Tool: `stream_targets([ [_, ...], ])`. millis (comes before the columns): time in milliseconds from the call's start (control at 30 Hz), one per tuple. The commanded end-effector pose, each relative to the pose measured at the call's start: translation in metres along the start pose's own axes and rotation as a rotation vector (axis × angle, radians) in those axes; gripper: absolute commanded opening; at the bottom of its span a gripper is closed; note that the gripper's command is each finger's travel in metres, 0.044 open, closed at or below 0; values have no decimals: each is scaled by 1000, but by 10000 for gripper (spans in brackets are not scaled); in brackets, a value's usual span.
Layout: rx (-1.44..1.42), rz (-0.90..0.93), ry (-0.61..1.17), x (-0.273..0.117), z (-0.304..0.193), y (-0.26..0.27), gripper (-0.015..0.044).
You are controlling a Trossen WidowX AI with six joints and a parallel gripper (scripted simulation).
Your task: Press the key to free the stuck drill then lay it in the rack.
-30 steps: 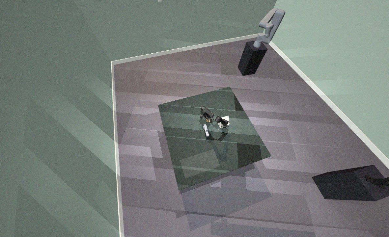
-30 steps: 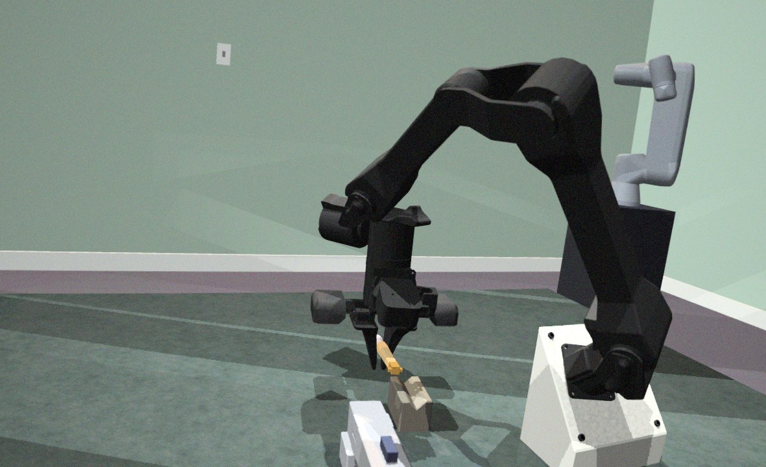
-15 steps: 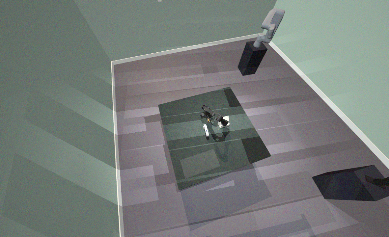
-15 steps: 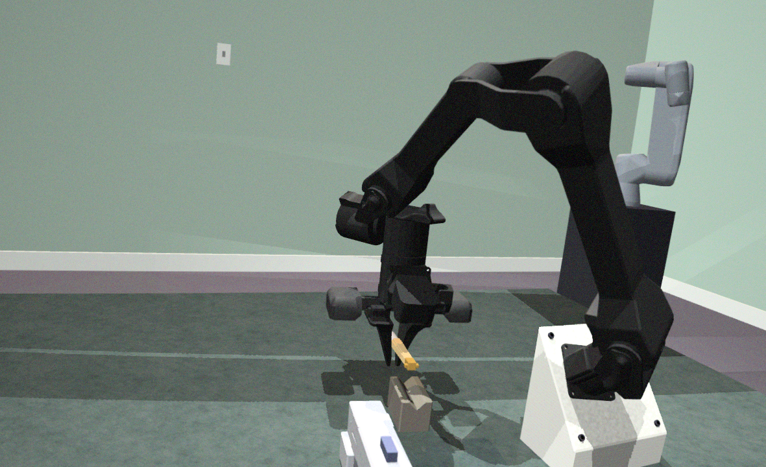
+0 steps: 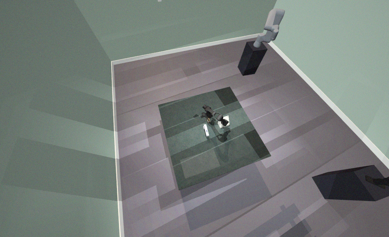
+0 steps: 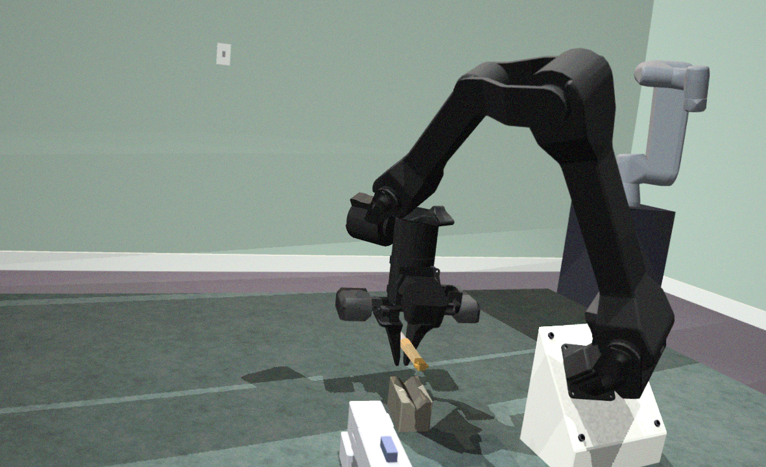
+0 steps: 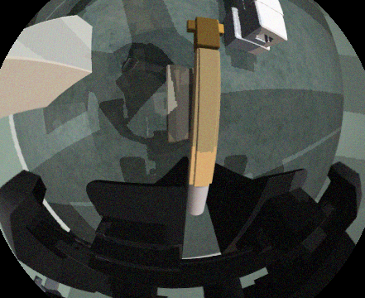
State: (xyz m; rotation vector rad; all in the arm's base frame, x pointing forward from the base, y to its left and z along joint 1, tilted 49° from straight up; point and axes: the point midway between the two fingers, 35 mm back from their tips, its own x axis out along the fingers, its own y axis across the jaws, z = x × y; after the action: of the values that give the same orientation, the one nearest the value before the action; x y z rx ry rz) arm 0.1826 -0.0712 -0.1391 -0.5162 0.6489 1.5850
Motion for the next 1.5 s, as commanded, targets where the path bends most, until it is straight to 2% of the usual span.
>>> stream_targets([
  [0,4,1,-4,8,0,1,0],
  [1267,4,1,-5,49,1,2,0],
  [1467,0,5,-1,44,0,3,157],
])
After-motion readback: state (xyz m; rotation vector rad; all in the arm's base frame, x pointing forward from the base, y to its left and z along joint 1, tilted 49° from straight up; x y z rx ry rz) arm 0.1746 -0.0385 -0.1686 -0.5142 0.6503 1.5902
